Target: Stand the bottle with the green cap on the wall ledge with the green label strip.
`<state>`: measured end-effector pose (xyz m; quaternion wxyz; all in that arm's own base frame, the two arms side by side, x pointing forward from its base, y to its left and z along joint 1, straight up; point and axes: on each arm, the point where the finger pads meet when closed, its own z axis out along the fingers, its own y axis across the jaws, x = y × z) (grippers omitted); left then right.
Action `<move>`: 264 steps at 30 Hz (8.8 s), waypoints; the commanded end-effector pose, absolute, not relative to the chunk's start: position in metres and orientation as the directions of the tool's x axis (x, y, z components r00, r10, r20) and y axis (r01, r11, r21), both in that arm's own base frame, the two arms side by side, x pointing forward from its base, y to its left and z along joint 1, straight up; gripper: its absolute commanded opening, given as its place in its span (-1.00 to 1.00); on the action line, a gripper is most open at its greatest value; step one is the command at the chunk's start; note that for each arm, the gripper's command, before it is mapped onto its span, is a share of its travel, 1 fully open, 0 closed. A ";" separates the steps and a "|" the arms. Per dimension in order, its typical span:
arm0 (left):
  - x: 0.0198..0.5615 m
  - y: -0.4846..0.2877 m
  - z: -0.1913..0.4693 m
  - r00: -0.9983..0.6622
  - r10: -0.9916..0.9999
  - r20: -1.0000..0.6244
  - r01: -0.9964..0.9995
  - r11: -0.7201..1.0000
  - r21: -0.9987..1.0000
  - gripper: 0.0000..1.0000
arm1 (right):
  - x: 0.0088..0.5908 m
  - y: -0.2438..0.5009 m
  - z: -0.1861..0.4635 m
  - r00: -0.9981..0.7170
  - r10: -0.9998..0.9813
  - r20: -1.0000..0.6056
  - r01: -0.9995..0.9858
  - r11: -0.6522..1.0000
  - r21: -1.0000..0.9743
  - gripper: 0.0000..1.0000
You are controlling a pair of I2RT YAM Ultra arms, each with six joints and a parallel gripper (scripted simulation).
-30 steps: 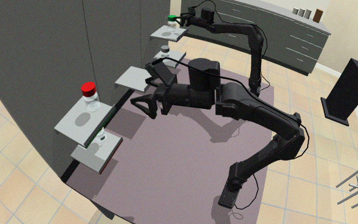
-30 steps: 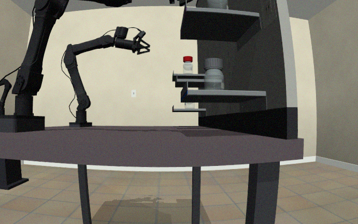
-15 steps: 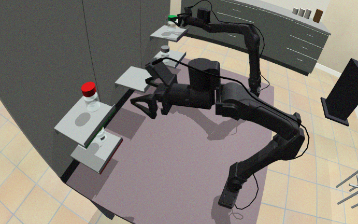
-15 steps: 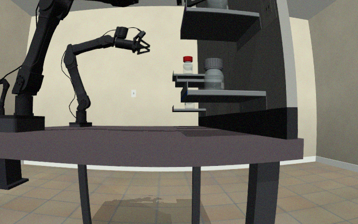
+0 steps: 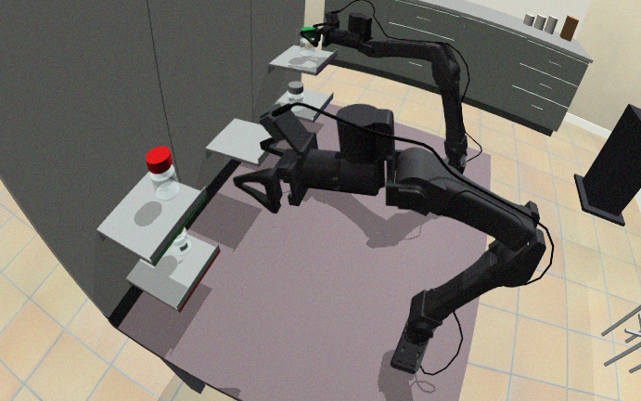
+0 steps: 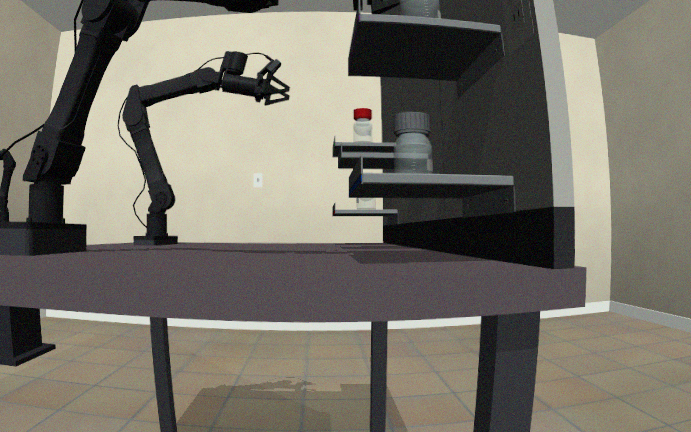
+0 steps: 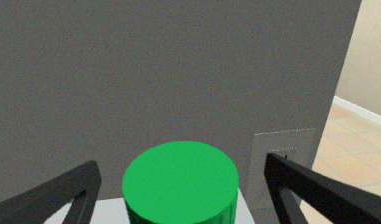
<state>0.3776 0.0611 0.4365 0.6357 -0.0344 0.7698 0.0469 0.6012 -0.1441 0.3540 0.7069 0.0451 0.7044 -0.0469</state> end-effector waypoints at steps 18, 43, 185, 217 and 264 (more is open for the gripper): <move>0.374 0.062 0.456 -0.145 0.019 -0.989 -0.115 0.993 0.036 1.00 | 0.577 -0.131 0.411 0.179 -0.057 -0.982 0.099 0.994 -0.040 0.87; 0.374 0.062 0.456 -0.145 0.019 -0.989 -0.115 0.993 0.036 1.00 | 0.547 -0.138 0.352 0.166 -0.023 -0.986 0.140 0.990 0.001 0.87; 0.374 0.062 0.456 -0.145 0.019 -0.989 -0.115 0.993 0.036 1.00 | 0.601 -0.142 0.352 -0.124 0.017 -0.992 0.138 0.990 -0.001 0.65; 0.374 0.062 0.456 -0.145 0.019 -0.989 -0.115 0.993 0.036 1.00 | 0.601 -0.143 0.380 -0.128 0.018 -0.992 0.138 0.990 0.000 0.00; 0.378 0.000 0.416 0.025 -0.007 -1.000 -0.002 1.000 -0.007 1.00 | 0.606 -0.070 0.410 -0.052 0.091 -0.995 0.288 0.955 0.072 0.00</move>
